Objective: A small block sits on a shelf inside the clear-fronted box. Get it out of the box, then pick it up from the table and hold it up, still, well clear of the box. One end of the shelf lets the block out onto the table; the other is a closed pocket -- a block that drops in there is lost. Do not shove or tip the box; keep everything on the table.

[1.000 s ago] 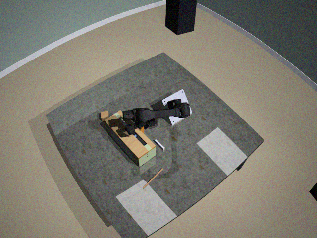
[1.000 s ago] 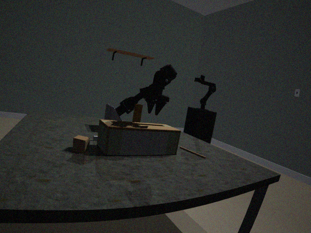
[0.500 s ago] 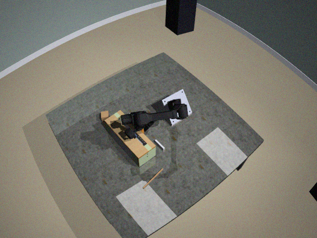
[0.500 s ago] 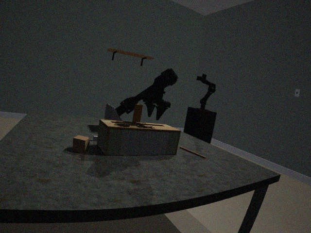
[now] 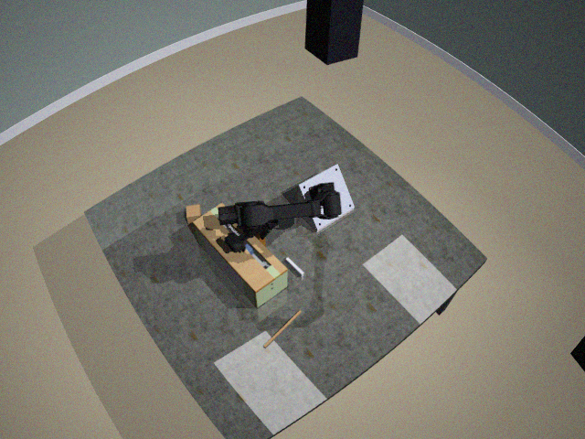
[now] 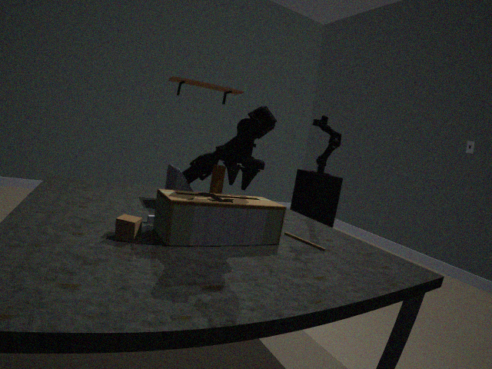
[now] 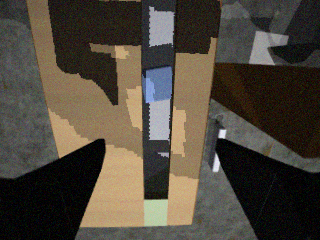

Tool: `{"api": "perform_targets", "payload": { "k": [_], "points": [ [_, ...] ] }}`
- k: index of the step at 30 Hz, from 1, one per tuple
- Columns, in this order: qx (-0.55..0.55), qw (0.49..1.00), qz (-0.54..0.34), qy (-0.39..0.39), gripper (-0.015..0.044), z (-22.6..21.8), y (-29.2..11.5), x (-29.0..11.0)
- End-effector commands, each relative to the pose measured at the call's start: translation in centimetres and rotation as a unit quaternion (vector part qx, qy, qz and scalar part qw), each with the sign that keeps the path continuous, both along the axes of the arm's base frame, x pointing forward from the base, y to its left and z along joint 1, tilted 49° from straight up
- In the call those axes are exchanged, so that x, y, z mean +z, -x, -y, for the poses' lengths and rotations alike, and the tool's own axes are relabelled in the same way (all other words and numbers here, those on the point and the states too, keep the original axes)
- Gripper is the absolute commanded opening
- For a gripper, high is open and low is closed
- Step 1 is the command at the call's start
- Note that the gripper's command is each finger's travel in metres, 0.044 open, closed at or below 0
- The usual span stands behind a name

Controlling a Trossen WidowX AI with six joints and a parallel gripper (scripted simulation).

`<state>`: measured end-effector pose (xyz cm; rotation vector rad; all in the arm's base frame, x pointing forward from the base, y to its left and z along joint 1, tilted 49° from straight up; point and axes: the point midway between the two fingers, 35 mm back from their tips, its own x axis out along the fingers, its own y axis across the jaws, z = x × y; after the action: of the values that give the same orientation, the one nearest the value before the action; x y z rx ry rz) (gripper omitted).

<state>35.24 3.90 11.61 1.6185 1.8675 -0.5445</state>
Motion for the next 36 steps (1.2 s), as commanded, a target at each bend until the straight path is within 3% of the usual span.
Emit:
{"api": "perform_targets", "payload": {
  "k": [1, 36],
  "points": [
    [0.003, 1.0, 0.001, 0.003, 0.04, 0.4, -0.3, -0.7],
    [0.003, 1.0, 0.001, 0.004, 0.04, 4.1, -1.6, -4.9]
  ]
}}
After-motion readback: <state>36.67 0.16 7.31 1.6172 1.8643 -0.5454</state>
